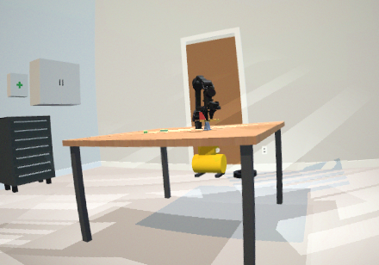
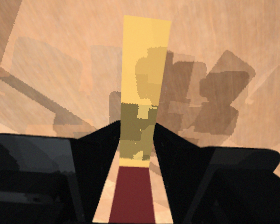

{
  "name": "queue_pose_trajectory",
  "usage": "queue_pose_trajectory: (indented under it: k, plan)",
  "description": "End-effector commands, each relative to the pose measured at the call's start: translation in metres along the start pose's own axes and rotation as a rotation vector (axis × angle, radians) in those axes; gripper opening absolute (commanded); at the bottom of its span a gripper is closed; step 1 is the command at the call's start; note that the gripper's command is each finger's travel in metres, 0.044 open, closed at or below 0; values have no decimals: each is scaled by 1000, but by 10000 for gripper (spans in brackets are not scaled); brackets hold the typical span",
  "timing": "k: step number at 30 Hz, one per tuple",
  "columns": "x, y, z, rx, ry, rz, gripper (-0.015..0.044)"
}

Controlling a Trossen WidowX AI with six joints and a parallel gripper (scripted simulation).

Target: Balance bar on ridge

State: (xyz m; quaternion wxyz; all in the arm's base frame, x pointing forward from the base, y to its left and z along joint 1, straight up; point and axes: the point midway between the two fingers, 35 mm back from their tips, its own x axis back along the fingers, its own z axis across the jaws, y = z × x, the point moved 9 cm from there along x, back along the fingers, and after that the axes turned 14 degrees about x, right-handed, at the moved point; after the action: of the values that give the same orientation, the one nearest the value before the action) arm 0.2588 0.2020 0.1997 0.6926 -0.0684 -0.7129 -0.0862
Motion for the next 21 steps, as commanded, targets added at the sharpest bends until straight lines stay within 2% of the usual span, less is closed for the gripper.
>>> queue_pose_trajectory:
  k: [1, 16, 21]
  plan:
    - [0, 0, 0, 0, 0, 0, 0]
    - [0, 0, 0, 0, 0, 0, 0]
    - [0, 0, 0, 0, 0, 0, 131]
